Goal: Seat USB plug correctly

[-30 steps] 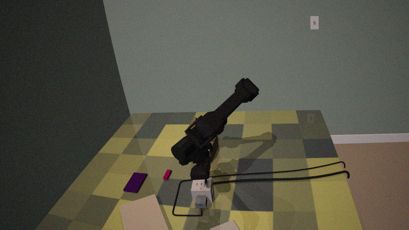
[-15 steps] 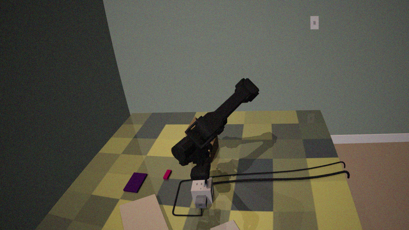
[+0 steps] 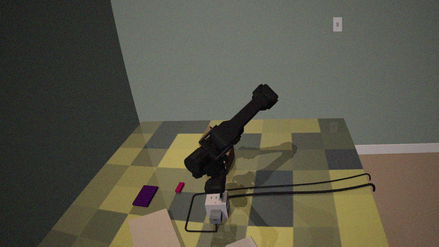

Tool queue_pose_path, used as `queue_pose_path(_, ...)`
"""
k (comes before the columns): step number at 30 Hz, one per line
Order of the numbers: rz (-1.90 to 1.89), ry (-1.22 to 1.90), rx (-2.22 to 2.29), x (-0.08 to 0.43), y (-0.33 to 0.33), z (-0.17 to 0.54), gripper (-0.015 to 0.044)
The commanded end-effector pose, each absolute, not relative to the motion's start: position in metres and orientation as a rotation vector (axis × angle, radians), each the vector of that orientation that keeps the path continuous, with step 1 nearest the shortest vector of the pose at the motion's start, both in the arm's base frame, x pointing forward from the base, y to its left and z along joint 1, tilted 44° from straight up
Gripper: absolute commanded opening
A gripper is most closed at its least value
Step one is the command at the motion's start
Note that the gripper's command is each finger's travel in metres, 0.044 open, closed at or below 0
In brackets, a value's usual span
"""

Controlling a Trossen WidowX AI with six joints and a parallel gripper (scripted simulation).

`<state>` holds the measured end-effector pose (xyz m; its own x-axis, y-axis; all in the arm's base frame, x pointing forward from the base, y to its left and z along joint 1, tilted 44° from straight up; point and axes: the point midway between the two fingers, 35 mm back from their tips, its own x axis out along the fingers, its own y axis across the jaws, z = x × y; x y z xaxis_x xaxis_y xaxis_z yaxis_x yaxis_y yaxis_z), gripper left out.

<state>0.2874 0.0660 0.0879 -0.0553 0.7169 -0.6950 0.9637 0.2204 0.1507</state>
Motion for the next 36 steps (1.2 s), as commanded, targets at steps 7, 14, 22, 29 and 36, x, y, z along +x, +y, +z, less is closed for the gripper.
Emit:
queue_pose_path(7, -0.475, 1.831, 1.562, 0.2877, 0.0672, 0.0871, 0.0000)
queue_pose_path(14, -0.475, 1.831, 1.562, 0.2876, 0.0678, 0.0865, 0.0000)
queue_pose_path(22, -0.475, 1.831, 1.562, 0.2876, 0.0684, 0.0858, 0.0000)
queue_pose_path(29, -0.475, 1.831, 1.562, 0.2876, 0.0690, 0.0852, 0.0000)
queue_pose_path(36, -0.475, 1.831, 1.562, 0.2875, 0.0696, 0.0846, 0.0000)
